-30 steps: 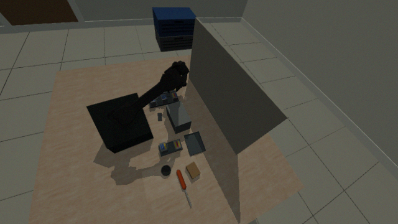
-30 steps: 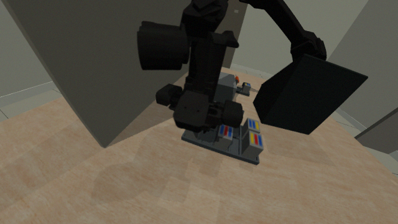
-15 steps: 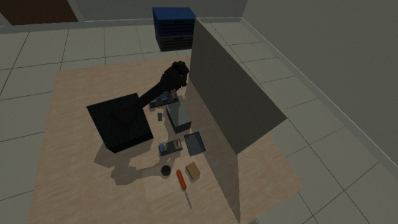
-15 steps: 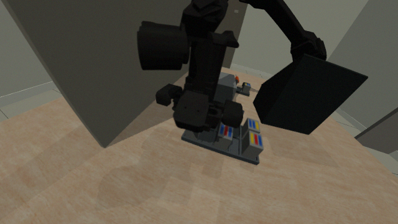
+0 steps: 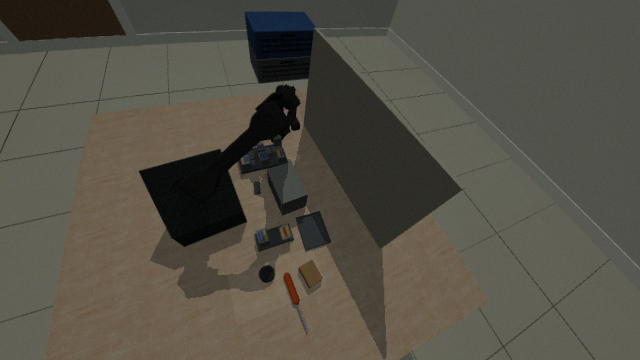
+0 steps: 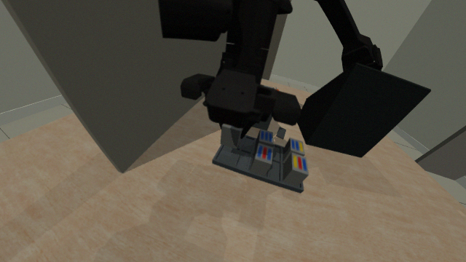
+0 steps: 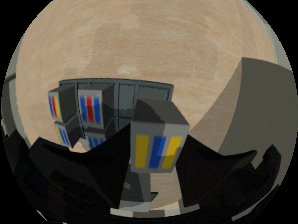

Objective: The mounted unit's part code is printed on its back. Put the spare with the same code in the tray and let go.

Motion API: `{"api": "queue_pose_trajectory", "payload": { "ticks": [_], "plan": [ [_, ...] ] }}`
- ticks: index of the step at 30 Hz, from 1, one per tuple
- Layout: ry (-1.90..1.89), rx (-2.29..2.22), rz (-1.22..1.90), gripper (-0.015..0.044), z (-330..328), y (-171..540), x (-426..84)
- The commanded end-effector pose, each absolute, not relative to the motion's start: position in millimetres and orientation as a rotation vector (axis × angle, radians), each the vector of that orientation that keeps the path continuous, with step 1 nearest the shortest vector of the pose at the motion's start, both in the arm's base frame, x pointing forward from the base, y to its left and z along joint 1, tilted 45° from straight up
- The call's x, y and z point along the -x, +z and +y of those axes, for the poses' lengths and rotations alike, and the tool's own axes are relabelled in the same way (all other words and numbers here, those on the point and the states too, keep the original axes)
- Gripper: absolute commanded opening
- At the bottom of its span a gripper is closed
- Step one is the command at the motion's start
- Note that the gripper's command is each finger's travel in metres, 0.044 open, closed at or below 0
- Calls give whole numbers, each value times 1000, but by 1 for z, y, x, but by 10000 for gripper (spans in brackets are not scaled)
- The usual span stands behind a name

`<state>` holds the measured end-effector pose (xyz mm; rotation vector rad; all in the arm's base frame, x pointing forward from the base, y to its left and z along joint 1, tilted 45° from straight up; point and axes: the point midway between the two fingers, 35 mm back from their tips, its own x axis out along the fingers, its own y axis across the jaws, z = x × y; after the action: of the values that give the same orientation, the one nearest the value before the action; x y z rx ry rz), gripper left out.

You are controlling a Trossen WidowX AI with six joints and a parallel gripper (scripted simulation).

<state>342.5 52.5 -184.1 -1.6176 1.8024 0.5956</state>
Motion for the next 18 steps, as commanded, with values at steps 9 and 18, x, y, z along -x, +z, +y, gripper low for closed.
{"api": "queue_pose_trajectory", "payload": {
  "ticks": [9,18],
  "plan": [
    [589,1619,1772,0,87,-148,-349],
    [590,1611,1783,0,119,-108,-344]
  ]
}}
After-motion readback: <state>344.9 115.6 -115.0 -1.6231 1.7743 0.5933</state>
